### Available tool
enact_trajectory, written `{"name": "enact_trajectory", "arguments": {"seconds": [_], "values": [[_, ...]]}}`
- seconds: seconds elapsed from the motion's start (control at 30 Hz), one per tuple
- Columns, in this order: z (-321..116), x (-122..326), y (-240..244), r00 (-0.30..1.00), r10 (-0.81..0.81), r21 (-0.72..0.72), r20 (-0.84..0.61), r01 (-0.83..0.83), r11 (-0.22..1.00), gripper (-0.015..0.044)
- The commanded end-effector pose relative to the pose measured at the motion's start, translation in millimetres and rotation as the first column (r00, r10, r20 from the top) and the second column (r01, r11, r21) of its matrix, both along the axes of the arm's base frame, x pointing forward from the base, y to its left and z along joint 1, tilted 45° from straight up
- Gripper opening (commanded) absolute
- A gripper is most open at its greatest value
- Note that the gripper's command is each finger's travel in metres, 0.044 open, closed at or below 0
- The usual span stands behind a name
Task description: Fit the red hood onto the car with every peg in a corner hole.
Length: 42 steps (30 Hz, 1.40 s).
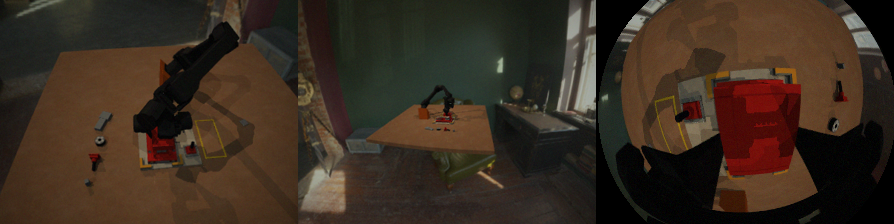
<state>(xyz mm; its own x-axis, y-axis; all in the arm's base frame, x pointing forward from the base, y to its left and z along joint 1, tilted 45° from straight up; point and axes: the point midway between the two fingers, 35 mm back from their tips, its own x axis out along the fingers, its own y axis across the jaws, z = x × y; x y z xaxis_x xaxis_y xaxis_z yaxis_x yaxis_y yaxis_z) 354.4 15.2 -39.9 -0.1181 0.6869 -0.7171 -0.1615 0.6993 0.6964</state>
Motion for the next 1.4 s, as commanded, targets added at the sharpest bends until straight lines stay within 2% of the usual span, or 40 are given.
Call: {"name": "enact_trajectory", "arguments": {"seconds": [0.0, 1.37], "values": [[-17.8, -4.5, 16.3, 1.000, 0.001, 0.008, -0.009, -0.001, 1.000, 0.0000], [-24.0, -7.9, 23.2, 1.000, 0.001, 0.008, -0.009, -0.001, 1.000, 0.0000]]}}
